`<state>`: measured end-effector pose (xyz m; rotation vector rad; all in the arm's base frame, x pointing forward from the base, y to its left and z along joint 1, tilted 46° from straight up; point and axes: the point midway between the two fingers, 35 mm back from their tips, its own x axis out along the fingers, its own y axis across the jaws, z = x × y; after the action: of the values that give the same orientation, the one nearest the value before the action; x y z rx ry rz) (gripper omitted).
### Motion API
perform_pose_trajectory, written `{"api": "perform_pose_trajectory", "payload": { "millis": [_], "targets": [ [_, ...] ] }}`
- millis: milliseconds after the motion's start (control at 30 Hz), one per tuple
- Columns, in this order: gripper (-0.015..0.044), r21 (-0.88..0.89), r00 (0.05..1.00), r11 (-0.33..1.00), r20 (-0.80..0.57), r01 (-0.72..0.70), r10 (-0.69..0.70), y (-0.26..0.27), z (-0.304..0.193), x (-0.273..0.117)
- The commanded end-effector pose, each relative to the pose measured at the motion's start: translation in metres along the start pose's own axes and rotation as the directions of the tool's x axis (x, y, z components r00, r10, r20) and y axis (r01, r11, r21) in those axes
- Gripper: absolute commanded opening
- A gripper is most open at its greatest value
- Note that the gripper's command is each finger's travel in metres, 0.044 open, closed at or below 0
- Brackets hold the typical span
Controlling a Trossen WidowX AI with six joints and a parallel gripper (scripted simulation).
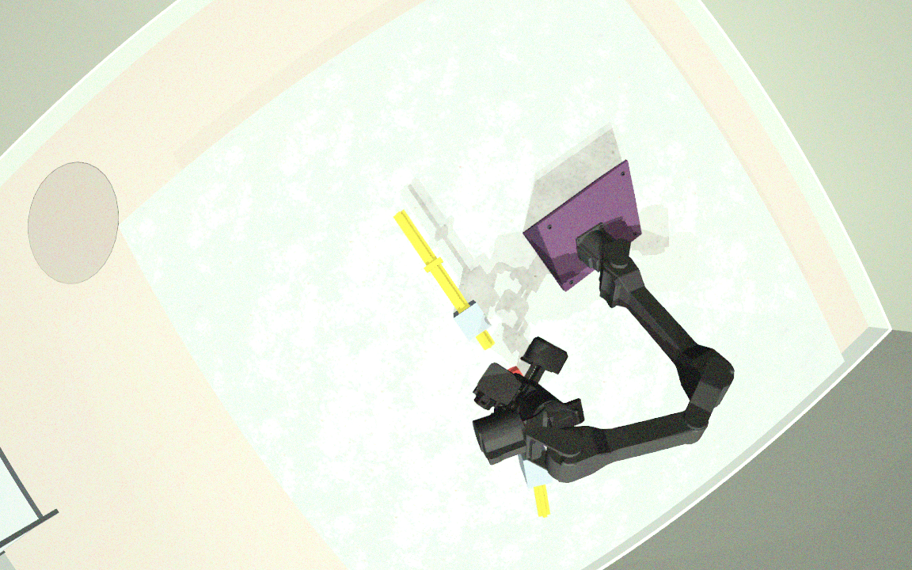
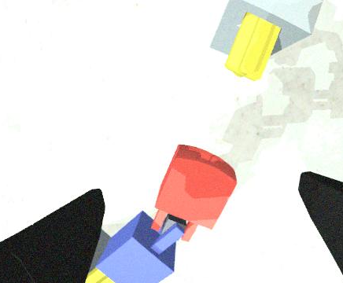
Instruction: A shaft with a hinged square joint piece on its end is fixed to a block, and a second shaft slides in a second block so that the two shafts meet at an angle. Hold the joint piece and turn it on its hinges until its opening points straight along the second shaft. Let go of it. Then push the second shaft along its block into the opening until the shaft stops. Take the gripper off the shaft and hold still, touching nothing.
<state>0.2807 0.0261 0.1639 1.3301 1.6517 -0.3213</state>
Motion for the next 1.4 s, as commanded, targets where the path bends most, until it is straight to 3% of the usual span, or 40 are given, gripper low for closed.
{"api": "perform_pose_trajectory", "payload": {
  "millis": [0, 333, 633, 1033, 1367],
  "targets": [
    [0.0440, -0.106, 1.000, 0.994, 0.014, -0.025, 0.027, 0.001, 0.002, -0.017],
    [0.0440, -0.407, 0.994, 0.910, 0.037, -0.078, 0.102, -0.004, 0.006, -0.062],
    [0.0440, -0.403, 0.994, 0.912, 0.039, -0.076, 0.100, -0.005, 0.009, -0.064],
    [0.0440, -0.054, 0.996, 0.997, -0.070, -0.054, 0.050, -0.017, 0.043, -0.038],
    [0.0440, 0.256, 0.985, 0.966, -0.171, 0.024, 0.021, -0.031, 0.069, -0.013]
  ]
}}
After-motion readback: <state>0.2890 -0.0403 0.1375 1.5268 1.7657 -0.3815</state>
